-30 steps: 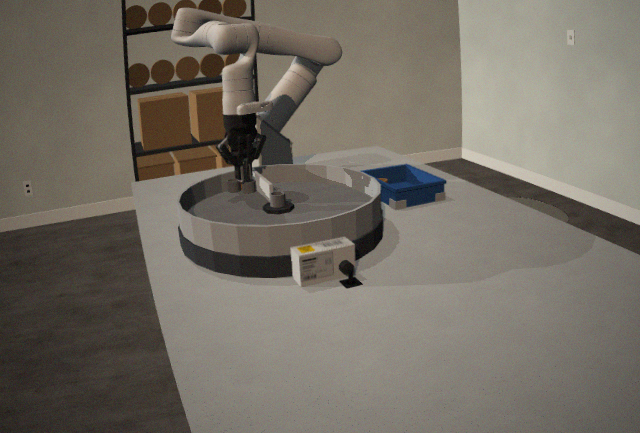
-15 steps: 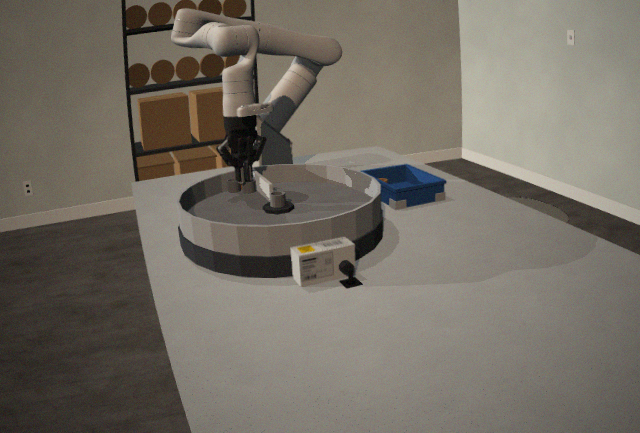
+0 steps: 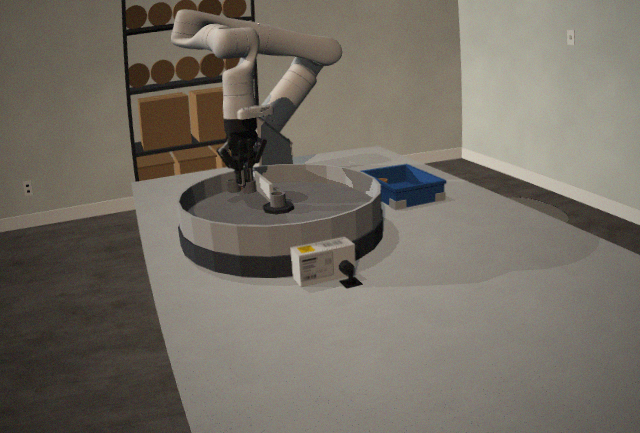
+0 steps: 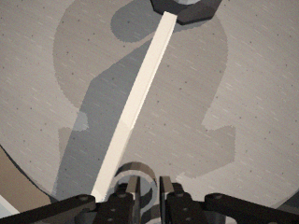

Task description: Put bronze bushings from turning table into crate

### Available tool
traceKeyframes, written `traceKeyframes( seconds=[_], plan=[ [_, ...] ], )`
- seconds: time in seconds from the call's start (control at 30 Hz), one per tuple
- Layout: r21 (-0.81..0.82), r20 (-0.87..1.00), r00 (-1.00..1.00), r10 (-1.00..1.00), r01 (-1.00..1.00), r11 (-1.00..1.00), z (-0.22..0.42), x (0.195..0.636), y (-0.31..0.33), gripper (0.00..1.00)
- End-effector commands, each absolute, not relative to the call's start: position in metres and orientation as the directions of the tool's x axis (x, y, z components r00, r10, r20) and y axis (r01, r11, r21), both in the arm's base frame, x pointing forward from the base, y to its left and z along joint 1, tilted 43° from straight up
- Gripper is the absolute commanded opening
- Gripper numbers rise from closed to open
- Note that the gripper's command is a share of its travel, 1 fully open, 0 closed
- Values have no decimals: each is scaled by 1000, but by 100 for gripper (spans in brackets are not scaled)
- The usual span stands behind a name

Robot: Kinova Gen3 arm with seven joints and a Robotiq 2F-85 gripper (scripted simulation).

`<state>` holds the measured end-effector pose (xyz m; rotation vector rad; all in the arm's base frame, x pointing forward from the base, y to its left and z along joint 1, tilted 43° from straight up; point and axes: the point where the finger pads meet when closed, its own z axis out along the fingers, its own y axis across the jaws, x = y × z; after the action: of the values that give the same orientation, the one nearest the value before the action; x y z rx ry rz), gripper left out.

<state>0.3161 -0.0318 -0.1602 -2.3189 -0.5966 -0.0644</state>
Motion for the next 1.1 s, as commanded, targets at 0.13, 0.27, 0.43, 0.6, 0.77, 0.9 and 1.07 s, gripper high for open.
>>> traceKeyframes(
  seconds=[0.13, 0.27, 0.43, 0.6, 0.77, 0.9, 1.07],
  plan=[
    [-645, 214, 891, 399, 436, -628, -164, 316, -29, 14],
    [-645, 214, 891, 399, 436, -628, -164, 316, -29, 14],
    [-645, 214, 891, 399, 436, -628, -164, 316, -29, 14],
    [-644, 214, 891, 399, 436, -628, -164, 316, -29, 0],
    [-644, 214, 891, 399, 436, -628, -164, 316, -29, 0],
    [-644, 214, 891, 399, 436, -628, -164, 316, -29, 0],
    [-644, 214, 891, 399, 436, -628, -164, 316, -29, 0]
  ],
)
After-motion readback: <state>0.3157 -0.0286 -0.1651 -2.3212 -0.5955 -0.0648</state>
